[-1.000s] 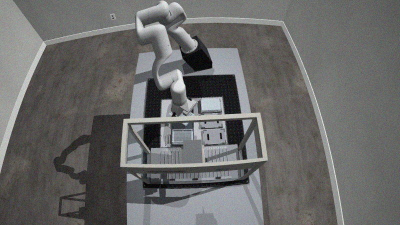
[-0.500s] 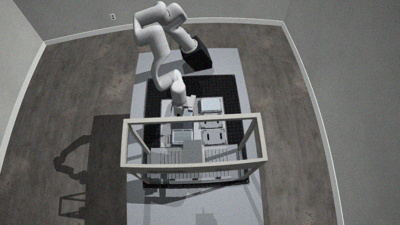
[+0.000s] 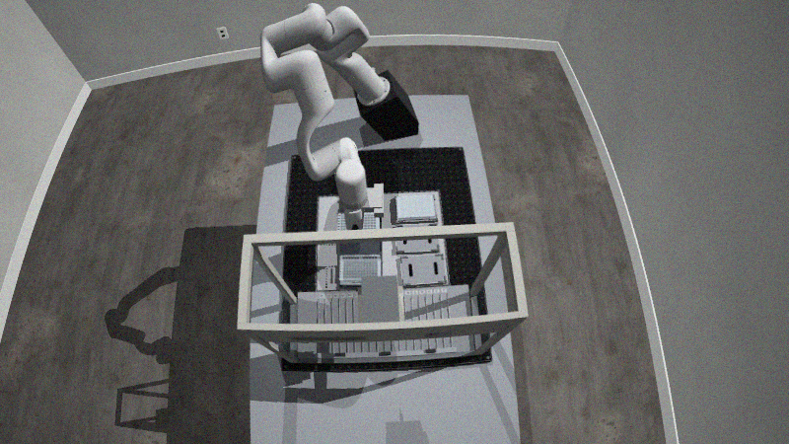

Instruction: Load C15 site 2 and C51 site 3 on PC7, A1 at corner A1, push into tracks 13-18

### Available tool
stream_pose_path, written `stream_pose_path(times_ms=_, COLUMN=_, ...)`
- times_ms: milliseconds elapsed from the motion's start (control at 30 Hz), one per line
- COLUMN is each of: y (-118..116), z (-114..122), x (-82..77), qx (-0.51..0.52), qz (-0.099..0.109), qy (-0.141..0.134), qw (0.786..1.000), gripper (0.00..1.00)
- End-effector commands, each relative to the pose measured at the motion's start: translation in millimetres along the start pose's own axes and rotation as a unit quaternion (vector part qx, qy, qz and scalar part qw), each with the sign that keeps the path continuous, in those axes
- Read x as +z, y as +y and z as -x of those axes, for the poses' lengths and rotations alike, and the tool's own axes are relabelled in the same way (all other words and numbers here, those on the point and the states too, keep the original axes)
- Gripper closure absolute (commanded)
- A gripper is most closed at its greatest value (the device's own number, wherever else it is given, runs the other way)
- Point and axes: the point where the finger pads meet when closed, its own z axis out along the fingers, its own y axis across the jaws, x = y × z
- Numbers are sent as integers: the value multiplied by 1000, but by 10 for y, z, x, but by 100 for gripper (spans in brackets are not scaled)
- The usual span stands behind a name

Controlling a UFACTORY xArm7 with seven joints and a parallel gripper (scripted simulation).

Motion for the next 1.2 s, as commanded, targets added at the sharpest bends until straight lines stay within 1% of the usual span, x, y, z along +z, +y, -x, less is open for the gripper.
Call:
stream_pose_path(times_ms=0, y=18, z=-7, x=-17, qx=0, qz=2, qy=1, qw=1000, gripper=100)
stream_pose_path(times_ms=233, y=18, z=-7, x=-17, qx=0, qz=2, qy=1, qw=1000, gripper=100)
stream_pose_path(times_ms=733, y=19, z=-7, x=233, qx=0, qz=2, qy=1, qw=1000, gripper=100)
stream_pose_path(times_ms=800, y=19, z=-7, x=233, qx=0, qz=2, qy=1, qw=1000, gripper=100)
stream_pose_path(times_ms=1167, y=19, z=-7, x=417, qx=0, qz=2, qy=1, qw=1000, gripper=100)
